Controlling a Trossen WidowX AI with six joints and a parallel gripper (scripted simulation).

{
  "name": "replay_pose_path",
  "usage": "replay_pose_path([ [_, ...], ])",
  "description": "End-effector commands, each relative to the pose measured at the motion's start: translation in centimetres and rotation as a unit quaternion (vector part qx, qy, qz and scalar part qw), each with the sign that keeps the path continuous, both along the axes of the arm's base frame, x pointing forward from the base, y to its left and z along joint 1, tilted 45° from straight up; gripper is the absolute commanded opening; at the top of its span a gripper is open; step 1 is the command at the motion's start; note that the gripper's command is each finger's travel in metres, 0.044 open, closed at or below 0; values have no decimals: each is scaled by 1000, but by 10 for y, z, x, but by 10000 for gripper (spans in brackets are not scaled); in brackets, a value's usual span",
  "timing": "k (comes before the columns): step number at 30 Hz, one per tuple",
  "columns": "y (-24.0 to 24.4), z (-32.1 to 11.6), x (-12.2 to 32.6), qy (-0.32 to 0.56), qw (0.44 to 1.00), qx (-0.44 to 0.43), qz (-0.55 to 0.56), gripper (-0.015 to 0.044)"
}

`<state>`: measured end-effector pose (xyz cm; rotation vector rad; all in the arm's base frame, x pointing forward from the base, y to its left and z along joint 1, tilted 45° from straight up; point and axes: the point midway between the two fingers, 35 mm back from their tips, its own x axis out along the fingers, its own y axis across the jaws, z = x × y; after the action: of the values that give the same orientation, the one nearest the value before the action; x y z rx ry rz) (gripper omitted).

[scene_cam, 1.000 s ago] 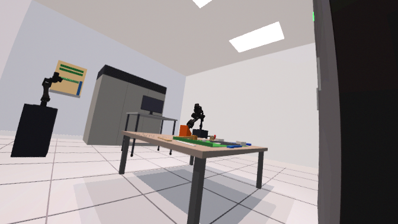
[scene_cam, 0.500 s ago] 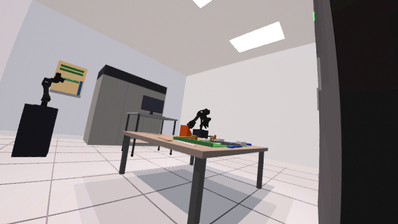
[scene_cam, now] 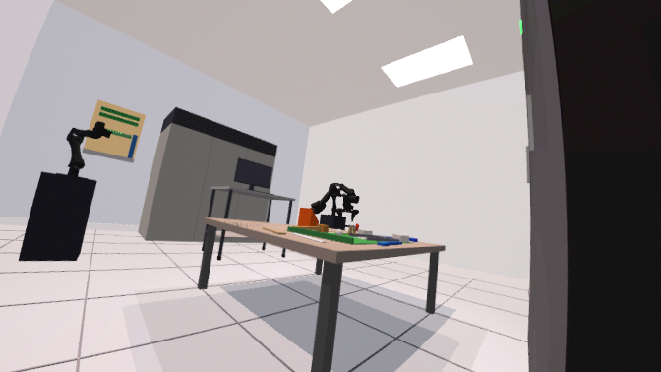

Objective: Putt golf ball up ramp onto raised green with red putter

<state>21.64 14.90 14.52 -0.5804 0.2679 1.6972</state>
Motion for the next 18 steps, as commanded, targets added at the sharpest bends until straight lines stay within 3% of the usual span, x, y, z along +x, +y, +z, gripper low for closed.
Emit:
replay_pose_path([
  [1,4,2,1,-14,1000,6,16,440],
  [18,25,-21,0,-14,1000,7,16,440],
])
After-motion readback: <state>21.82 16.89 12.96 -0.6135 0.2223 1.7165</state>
